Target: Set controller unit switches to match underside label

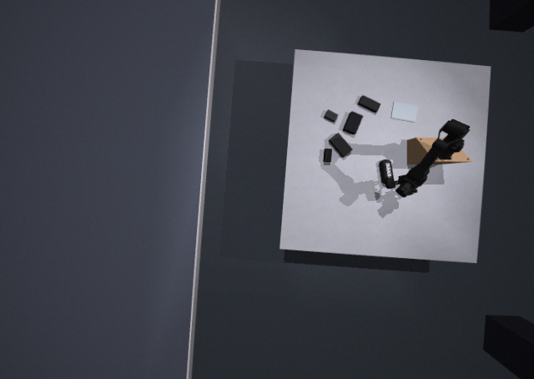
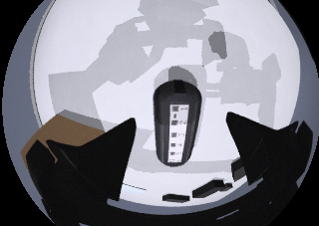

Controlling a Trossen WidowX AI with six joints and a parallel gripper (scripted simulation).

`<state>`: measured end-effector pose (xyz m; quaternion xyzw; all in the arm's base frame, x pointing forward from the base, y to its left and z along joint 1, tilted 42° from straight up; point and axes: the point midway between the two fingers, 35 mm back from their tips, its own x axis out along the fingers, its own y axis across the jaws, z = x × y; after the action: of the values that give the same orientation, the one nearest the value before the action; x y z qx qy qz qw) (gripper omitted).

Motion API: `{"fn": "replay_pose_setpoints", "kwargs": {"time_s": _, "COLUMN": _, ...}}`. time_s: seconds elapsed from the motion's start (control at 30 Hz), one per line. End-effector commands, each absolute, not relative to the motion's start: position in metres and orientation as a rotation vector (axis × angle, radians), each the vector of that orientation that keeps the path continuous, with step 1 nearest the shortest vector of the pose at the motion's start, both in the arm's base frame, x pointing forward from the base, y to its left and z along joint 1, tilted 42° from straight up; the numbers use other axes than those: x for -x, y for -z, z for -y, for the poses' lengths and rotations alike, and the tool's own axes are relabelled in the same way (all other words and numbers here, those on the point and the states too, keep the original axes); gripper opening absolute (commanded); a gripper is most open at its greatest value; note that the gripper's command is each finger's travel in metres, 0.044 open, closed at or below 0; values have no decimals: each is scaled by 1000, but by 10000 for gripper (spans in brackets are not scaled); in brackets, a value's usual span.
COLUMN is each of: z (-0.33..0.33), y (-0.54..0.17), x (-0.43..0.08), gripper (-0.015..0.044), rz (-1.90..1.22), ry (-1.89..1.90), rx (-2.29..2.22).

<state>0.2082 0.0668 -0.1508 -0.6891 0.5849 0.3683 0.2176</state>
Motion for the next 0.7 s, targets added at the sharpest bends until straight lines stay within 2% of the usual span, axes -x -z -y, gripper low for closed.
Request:
{"fn": "replay_pose_setpoints", "kwargs": {"time_s": 0.0, "z": -65, "y": 152, "x": -208, "gripper": 440, "rz": -1620, "ry": -997, "rx": 1905}}
{"fn": "replay_pose_setpoints", "kwargs": {"time_s": 0.67, "z": -44, "y": 177, "x": -211, "gripper": 440, "rz": -1629, "ry": -965, "rx": 1897}}
